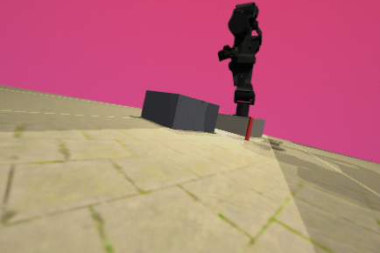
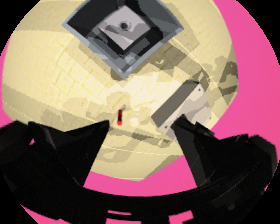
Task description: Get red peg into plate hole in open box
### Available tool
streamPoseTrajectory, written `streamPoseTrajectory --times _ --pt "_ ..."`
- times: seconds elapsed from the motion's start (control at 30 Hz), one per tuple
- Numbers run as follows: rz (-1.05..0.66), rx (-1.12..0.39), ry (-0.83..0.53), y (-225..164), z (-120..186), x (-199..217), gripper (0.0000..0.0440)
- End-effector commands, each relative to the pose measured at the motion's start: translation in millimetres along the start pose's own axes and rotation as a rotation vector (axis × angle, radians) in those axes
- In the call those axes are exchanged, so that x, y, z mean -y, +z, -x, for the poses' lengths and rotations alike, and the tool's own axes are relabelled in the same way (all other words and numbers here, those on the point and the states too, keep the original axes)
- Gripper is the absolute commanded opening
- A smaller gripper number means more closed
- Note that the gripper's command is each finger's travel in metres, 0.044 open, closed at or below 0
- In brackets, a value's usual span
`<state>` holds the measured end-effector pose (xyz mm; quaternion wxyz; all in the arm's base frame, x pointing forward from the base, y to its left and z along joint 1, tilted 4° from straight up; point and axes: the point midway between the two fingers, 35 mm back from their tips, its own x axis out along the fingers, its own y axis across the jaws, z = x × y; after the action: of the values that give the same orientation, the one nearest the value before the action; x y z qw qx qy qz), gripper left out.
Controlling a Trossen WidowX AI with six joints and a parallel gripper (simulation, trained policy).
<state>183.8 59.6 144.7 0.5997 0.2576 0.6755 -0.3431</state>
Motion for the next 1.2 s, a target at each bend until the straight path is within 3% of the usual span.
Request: streamPoseTrajectory --times 0.0,0.43,1.17 --pt "0.008 0.009 -0.071 -15.5 -9.1 -3.6 0.044" --pt "0.069 0.055 -0.158 -44.5 -40.5 -21.5 0.044" --pt "0.136 0.13 -0.096 -44.1 -126.1 -55.6 0.044"
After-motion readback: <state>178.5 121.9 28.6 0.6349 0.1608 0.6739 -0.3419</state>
